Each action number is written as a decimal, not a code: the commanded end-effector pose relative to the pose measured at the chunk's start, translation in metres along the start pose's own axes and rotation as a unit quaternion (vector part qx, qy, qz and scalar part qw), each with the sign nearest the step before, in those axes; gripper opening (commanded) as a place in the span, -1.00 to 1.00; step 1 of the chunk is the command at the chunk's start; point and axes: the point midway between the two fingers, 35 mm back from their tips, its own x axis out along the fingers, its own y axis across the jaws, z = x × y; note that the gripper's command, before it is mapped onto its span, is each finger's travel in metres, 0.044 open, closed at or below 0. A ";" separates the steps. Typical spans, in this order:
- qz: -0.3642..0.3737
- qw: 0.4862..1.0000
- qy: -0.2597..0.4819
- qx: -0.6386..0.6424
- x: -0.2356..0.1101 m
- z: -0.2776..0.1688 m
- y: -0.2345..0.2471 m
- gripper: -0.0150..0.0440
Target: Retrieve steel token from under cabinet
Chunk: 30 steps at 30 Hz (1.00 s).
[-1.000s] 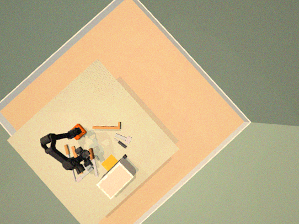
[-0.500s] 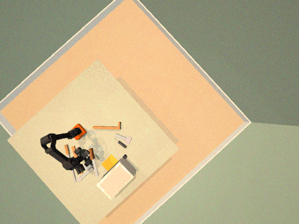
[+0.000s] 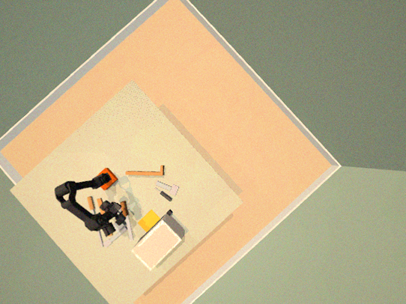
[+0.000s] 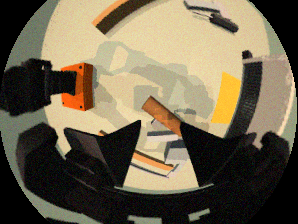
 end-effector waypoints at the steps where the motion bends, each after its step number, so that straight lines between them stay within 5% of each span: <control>1: 0.001 1.000 0.001 -0.018 0.000 0.000 0.000 0.42; 30: 0.001 0.991 0.000 -0.133 0.000 0.000 0.000 0.42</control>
